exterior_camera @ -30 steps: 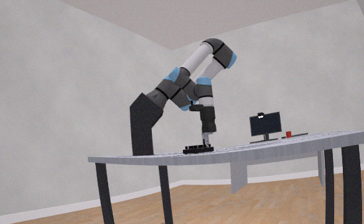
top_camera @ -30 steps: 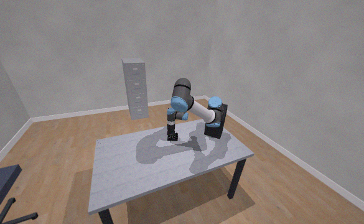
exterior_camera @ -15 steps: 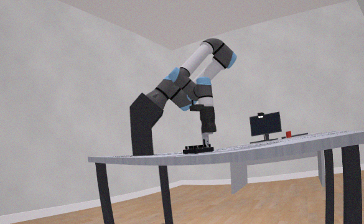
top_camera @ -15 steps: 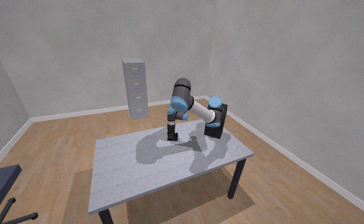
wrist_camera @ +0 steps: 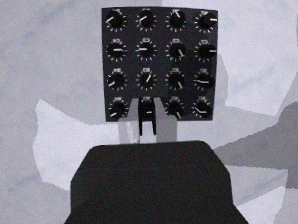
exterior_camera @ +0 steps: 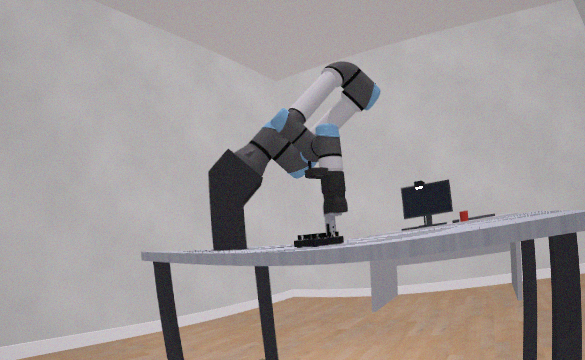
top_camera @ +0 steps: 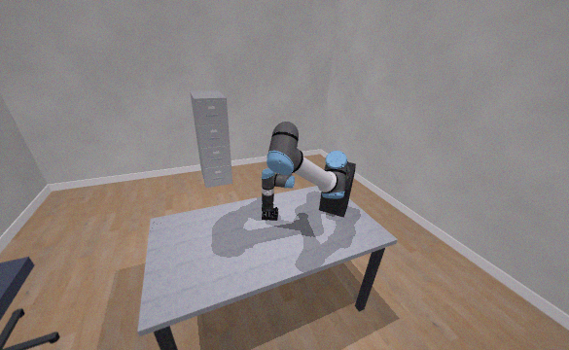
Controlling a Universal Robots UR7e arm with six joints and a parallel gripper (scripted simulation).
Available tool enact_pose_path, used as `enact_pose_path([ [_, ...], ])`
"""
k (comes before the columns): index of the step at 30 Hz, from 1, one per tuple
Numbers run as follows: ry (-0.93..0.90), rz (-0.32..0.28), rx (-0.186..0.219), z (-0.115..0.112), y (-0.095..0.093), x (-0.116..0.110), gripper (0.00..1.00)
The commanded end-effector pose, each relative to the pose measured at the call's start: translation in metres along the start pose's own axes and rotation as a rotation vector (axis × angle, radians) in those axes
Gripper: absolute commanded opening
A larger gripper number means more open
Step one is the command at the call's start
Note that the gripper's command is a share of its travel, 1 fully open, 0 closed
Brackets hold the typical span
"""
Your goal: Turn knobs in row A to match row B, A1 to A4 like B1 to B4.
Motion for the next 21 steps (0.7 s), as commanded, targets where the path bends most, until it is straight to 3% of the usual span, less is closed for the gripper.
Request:
enact_pose_path([
  [1,0.001,-0.001,0.002,-0.0001,0.0005,-0.0003,0.3],
  [9,0.001,-0.001,0.002,-0.0001,0.0005,-0.0003,0.3],
  [10,0.001,-0.001,0.002,-0.0001,0.0005,-0.0003,0.46],
  [21,0.001,-0.001,0.002,-0.0001,0.0005,-0.0003,0.46],
])
Point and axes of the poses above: the point where the finger pads meet when closed, its own y axis back along the fingers, its own z axis across the jaws, x = y × z, the point moved 4 cm from there along y, back along the fingers, and after that the axes turned 11 degrees about y, right-handed, at the moved point
